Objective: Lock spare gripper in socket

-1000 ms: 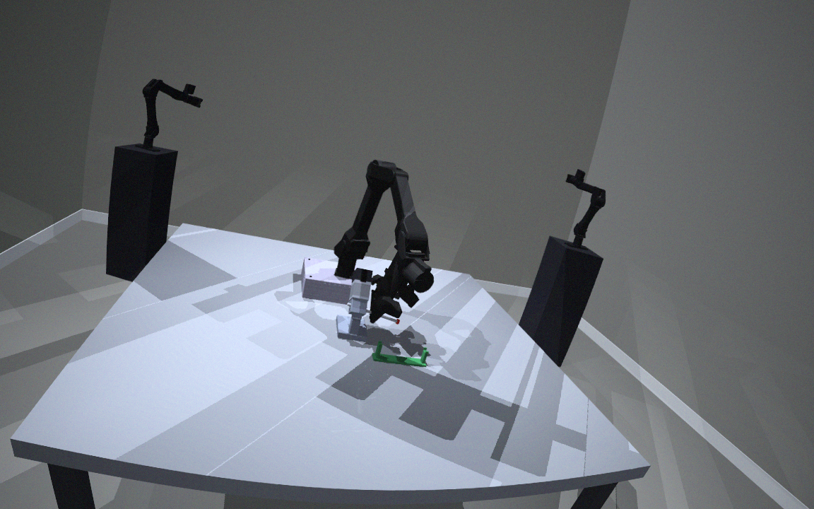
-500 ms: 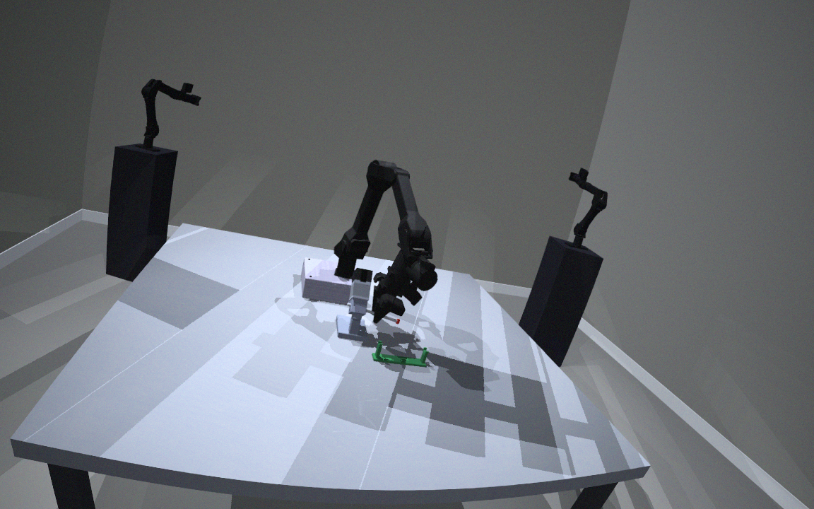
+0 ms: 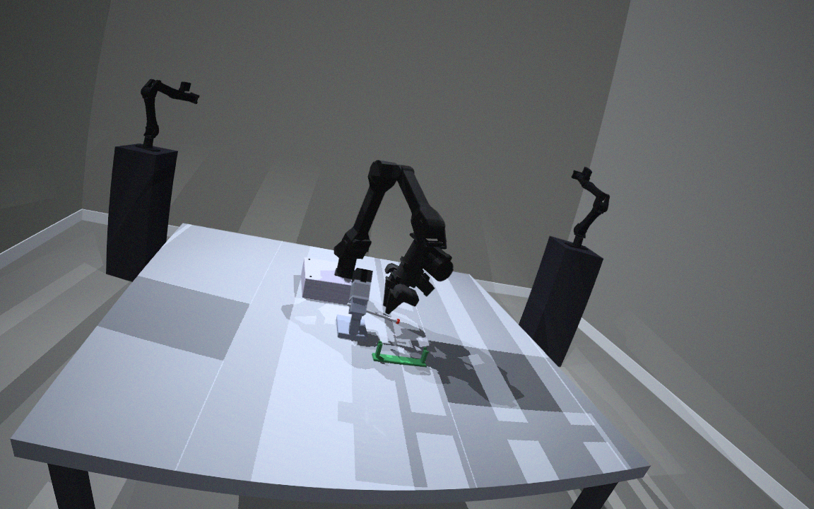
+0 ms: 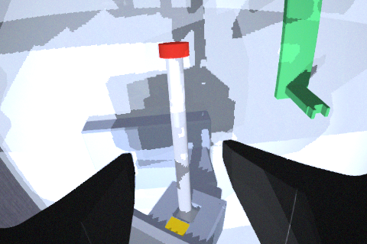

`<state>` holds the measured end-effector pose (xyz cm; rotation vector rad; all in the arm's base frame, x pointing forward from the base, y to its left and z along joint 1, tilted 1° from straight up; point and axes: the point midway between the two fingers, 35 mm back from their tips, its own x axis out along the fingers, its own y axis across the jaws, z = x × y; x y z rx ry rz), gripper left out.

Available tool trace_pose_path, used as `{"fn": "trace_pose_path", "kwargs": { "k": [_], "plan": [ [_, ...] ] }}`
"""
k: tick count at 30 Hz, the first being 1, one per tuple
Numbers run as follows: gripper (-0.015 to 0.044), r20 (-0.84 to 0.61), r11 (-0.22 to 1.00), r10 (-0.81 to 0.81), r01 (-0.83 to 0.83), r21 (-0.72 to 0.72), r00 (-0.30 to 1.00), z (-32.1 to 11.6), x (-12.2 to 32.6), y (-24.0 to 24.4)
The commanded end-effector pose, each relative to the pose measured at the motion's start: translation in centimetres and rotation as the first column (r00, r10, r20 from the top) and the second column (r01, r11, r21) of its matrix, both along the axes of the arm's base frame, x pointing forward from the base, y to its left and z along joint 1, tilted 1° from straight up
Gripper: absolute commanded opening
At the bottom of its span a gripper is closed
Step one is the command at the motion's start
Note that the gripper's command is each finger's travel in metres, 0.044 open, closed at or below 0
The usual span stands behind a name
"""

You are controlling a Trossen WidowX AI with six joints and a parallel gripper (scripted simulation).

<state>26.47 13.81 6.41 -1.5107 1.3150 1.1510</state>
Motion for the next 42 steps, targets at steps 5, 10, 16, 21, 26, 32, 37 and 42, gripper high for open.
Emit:
{"fn": "trace_pose_path", "kwargs": {
  "k": [5, 10, 16, 21, 26, 32, 37, 42],
  "plan": [
    [0.02, 0.002, 1.0, 0.003, -0.003, 0.0, 1.0, 1.7, -0.2, 1.3],
    [0.02, 0.006, 1.0, 0.006, -0.006, 0.0, 1.0, 2.8, -0.3, 2.1],
    [0.0226, 0.014, 1.0, 0.012, -0.012, 0.002, 1.0, 3.5, -0.3, 2.4],
    [0.0358, 0.014, 1.0, 0.012, -0.012, 0.002, 1.0, 3.5, -0.3, 2.4],
    [0.044, 0.014, 1.0, 0.012, -0.012, 0.002, 1.0, 3.5, -0.3, 2.4],
    [0.044, 0.014, 1.0, 0.012, -0.012, 0.002, 1.0, 3.5, -0.3, 2.4],
    [0.044, 0.014, 1.0, 0.012, -0.012, 0.002, 1.0, 3.5, -0.3, 2.4],
    [0.044, 0.014, 1.0, 0.012, -0.012, 0.002, 1.0, 3.5, -0.3, 2.4]
  ]
}}
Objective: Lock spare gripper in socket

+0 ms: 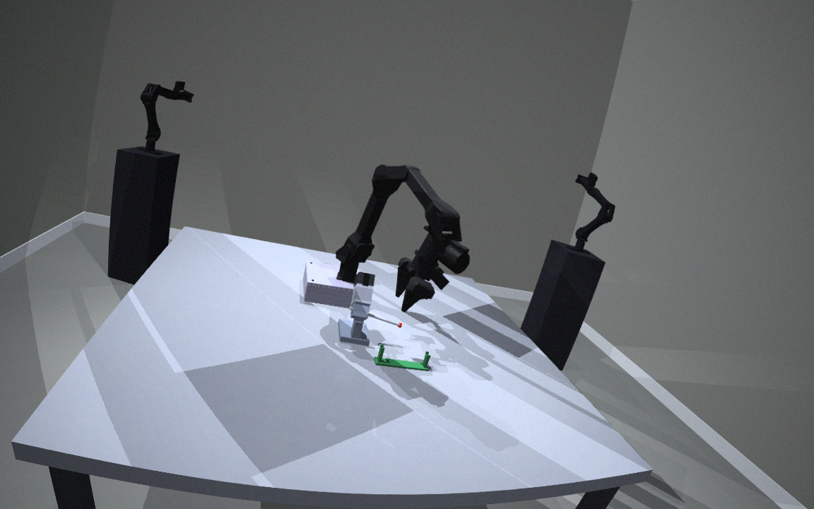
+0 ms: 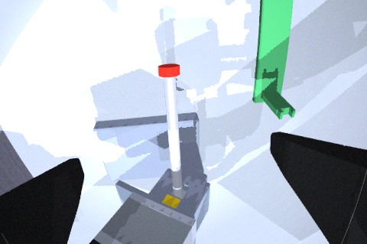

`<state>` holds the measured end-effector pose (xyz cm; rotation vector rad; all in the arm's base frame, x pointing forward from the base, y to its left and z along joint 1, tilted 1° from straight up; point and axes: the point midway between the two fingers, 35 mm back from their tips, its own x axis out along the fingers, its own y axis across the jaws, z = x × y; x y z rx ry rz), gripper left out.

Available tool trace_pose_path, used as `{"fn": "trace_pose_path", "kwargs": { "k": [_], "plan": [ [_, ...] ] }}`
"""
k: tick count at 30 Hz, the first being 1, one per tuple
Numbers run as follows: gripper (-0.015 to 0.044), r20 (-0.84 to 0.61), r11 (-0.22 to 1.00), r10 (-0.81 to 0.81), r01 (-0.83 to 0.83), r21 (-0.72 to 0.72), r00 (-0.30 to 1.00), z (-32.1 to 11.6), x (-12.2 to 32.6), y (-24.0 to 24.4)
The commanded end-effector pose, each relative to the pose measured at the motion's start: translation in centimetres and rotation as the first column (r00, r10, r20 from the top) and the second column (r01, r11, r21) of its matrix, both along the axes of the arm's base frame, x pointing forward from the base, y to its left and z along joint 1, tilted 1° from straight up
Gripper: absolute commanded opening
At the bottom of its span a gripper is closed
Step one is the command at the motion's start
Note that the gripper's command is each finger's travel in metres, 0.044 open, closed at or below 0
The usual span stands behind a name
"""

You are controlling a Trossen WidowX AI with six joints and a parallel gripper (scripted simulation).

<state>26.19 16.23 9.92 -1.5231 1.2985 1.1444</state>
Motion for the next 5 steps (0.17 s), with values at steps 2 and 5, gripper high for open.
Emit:
{"fn": "trace_pose_path", "kwargs": {
  "k": [2, 5],
  "plan": [
    [0.044, 0.0, 1.0, 0.003, -0.003, 0.001, 1.0, -0.03, 0.0, 0.01],
    [0.044, 0.0, 1.0, 0.003, -0.003, 0.001, 1.0, -0.03, 0.0, 0.01]
  ]
}}
